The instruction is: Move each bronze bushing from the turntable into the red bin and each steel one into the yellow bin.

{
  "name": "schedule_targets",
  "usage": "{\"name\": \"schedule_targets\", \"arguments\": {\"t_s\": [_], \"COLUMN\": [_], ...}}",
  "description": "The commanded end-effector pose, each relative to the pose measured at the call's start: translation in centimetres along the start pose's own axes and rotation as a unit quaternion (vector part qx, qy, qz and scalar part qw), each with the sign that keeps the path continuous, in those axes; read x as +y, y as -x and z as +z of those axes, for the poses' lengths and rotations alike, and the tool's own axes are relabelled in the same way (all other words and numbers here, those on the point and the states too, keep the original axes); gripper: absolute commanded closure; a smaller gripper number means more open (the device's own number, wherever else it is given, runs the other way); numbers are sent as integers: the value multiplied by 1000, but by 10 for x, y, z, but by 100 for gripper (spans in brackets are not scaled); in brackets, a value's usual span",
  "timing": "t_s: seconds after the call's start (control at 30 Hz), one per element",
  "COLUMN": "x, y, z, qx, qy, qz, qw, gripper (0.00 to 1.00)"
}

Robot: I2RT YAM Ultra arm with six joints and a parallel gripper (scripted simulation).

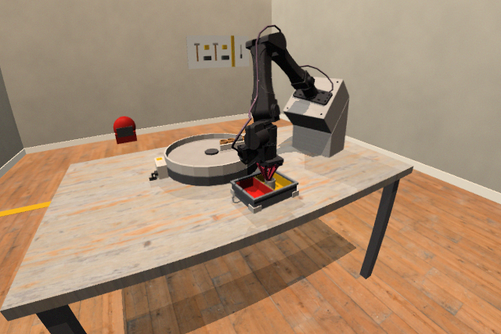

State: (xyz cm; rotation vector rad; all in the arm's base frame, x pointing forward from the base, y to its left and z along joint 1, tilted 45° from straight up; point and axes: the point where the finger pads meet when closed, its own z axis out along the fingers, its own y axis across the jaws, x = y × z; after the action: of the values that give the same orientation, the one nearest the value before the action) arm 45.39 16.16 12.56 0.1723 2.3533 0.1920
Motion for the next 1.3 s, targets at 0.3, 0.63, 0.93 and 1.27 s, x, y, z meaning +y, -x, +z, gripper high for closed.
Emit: {"name": "schedule_targets", "arguments": {"t_s": [0.3, 0.63, 0.93, 1.27], "x": [4, 4, 4, 0], "y": [11, 11, 10, 5], "z": [-4, -4, -4, -2], "qx": [-11, -11, -10, -8], "qy": [8, 8, 8, 6], "qz": [2, 2, 1, 2], "qw": [1000, 1000, 1000, 1000], "gripper": [100, 100, 100, 100]}}
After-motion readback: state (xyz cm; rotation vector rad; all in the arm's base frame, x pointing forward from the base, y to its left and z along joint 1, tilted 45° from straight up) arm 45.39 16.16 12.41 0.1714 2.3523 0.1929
